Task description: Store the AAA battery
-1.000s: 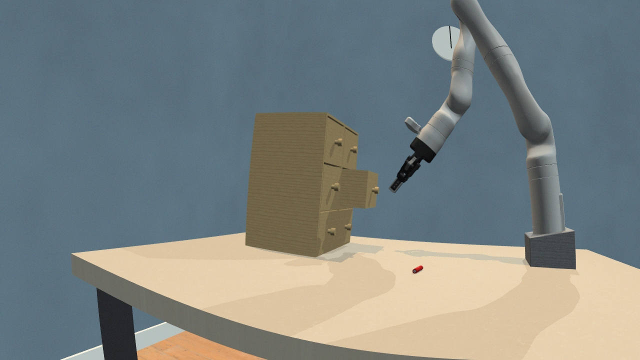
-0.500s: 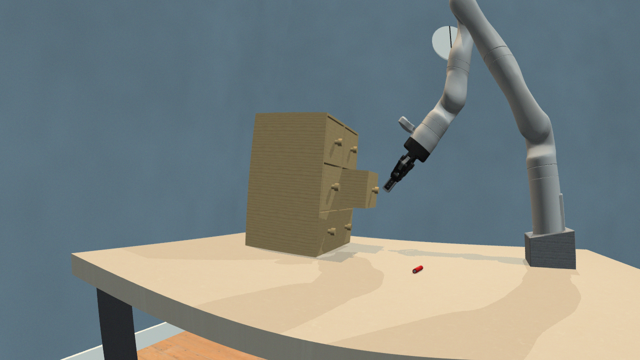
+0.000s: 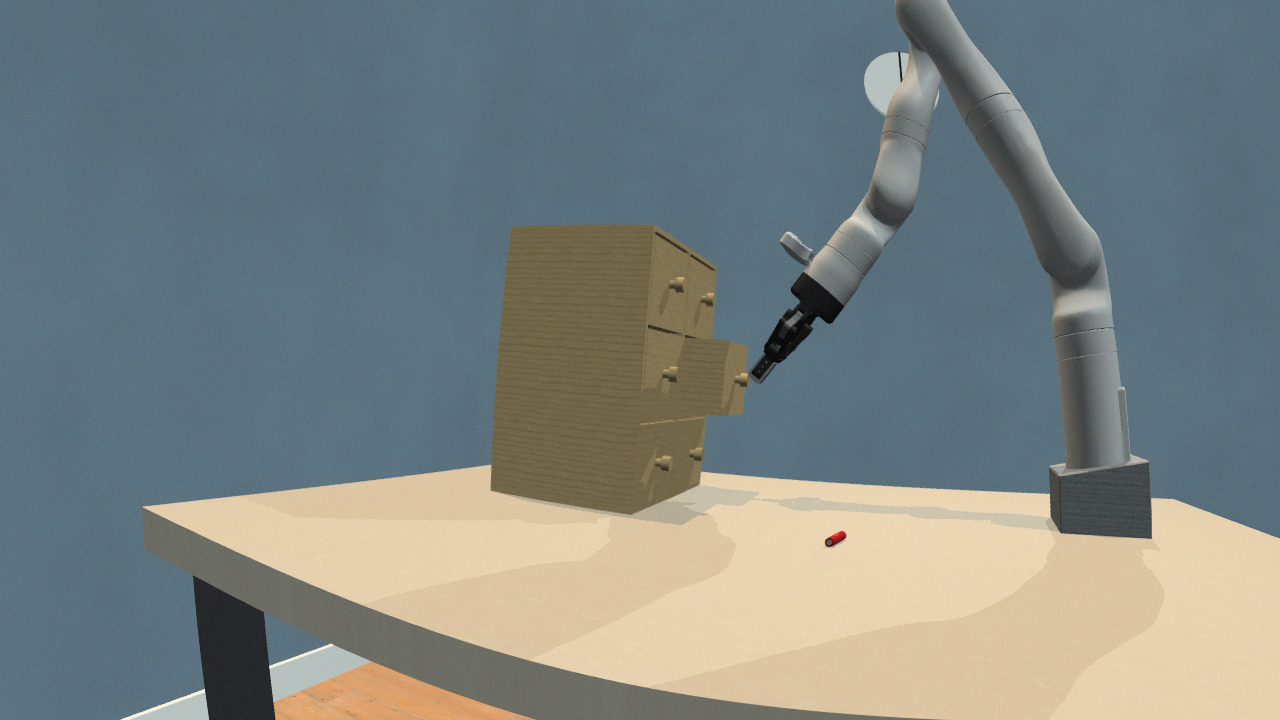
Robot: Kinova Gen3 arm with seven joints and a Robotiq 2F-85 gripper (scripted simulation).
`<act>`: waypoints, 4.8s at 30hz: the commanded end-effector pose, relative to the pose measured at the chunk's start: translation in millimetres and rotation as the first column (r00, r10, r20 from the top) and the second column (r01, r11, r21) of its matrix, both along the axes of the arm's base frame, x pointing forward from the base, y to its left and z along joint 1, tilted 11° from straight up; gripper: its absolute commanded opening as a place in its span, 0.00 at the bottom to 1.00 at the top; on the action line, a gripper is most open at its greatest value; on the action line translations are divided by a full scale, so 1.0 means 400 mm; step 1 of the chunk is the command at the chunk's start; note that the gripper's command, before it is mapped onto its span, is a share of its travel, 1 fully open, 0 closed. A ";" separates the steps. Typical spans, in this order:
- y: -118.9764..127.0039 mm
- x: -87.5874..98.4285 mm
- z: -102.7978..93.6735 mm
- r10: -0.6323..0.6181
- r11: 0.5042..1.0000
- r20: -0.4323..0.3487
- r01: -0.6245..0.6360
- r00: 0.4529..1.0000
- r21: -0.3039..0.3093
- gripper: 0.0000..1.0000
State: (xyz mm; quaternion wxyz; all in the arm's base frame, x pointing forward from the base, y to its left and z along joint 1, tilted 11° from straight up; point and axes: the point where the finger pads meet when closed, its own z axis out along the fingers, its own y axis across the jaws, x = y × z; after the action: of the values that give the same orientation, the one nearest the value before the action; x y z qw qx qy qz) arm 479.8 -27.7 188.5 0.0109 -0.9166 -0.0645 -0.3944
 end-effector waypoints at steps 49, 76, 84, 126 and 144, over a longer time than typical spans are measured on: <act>0.023 0.128 0.023 -0.003 1.000 -0.003 0.003 1.000 0.007 0.00; 0.023 0.129 0.023 -0.003 1.000 -0.003 0.003 1.000 0.007 0.00; 0.023 0.129 0.023 -0.003 1.000 -0.003 0.003 1.000 0.007 0.00; 0.007 0.007 -0.001 -0.003 1.000 -0.003 0.003 1.000 0.007 0.00; 0.001 -0.050 0.045 -0.003 1.000 0.003 0.003 1.000 0.008 0.00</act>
State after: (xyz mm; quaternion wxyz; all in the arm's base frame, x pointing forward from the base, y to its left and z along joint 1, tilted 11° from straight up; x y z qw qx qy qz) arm 462.9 -22.6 202.2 0.0162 -0.9163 -0.0653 -0.3947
